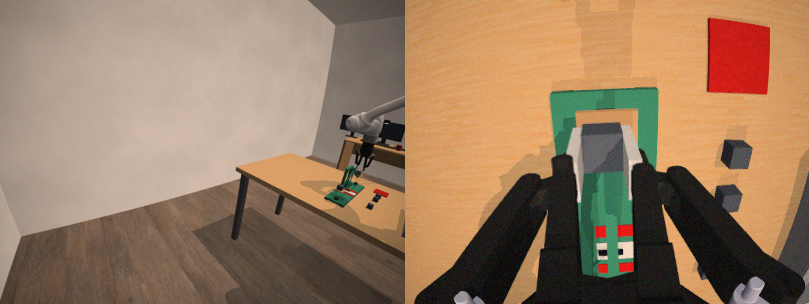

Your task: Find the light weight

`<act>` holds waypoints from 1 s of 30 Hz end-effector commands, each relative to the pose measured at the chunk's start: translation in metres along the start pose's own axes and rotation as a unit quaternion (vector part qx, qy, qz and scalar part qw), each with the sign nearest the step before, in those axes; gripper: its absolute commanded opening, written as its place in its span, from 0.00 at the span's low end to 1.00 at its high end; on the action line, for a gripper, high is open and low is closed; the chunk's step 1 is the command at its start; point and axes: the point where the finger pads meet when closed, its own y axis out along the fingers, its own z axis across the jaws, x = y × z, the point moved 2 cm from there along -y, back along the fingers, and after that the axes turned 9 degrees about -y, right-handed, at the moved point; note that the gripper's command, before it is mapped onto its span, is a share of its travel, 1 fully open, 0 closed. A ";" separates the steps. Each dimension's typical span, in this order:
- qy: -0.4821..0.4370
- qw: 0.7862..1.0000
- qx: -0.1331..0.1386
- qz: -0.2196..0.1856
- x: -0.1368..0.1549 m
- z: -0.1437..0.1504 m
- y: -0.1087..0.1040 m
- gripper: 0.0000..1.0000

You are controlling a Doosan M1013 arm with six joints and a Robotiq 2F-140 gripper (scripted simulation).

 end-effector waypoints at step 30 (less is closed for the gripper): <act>0.002 1.000 -0.001 -0.001 0.003 -0.001 0.005 0.26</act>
